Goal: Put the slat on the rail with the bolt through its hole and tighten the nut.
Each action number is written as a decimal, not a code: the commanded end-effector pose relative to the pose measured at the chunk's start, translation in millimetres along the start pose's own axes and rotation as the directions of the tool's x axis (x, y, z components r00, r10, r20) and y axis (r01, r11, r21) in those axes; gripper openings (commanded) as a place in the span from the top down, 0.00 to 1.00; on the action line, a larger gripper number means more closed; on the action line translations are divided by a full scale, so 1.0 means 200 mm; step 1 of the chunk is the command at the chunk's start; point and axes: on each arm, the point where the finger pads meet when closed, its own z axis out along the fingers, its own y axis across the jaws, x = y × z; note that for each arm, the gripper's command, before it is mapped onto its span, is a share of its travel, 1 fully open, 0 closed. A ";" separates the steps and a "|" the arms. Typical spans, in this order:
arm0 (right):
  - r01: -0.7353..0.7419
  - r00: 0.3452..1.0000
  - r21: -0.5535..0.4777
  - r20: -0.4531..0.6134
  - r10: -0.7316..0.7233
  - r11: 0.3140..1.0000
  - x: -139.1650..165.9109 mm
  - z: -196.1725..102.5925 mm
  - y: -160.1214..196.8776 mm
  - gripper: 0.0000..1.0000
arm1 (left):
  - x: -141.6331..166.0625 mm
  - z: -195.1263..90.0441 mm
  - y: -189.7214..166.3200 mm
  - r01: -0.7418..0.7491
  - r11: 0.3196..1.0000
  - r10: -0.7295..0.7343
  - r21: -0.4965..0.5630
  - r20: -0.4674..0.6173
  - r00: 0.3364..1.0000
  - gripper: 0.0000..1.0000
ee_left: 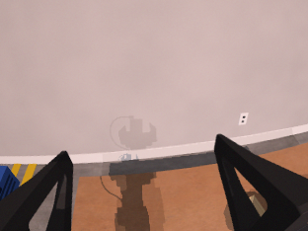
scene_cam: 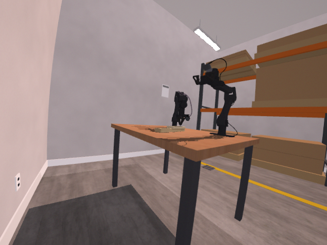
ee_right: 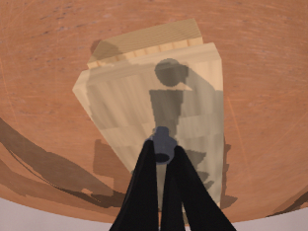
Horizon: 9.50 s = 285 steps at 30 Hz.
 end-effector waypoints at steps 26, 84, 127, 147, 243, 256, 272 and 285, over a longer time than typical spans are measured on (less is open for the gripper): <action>0.000 1.000 0.021 -0.003 0.000 1.000 0.05 -0.14 0.01 0.88 | -0.04 -0.02 0.00 -0.002 1.000 0.002 0.006 0.026 1.000 0.00; -0.001 1.000 0.022 -0.004 0.001 1.000 0.00 -0.17 0.00 0.88 | -0.04 -0.02 0.00 -0.002 1.000 0.002 0.006 0.026 1.000 0.00; 0.001 1.000 0.018 -0.002 -0.001 1.000 -0.01 -0.08 -0.01 0.88 | -0.04 -0.02 0.00 -0.002 1.000 0.002 0.006 0.026 1.000 0.00; 0.001 1.000 0.018 -0.002 -0.001 1.000 -0.01 -0.02 -0.01 0.88 | -0.04 -0.02 0.00 -0.002 1.000 0.002 0.006 0.026 1.000 0.00; -0.001 1.000 0.027 -0.005 0.002 1.000 -0.02 -0.18 -0.01 0.88 | -0.04 -0.02 0.00 -0.002 1.000 0.002 0.006 0.026 1.000 0.00; 0.000 1.000 0.027 -0.005 0.000 1.000 -0.01 -0.18 -0.01 0.88 | -0.04 -0.02 0.00 -0.002 1.000 0.002 0.006 0.026 1.000 0.00; 0.000 1.000 0.018 -0.002 0.000 1.000 -0.01 -0.12 -0.01 0.88 | -0.04 -0.02 0.00 -0.002 1.000 0.002 0.006 0.026 1.000 0.00; 0.000 1.000 0.018 -0.002 0.000 1.000 -0.01 -0.07 -0.01 0.88 | -0.04 -0.02 0.00 -0.002 1.000 0.002 0.006 0.026 1.000 0.00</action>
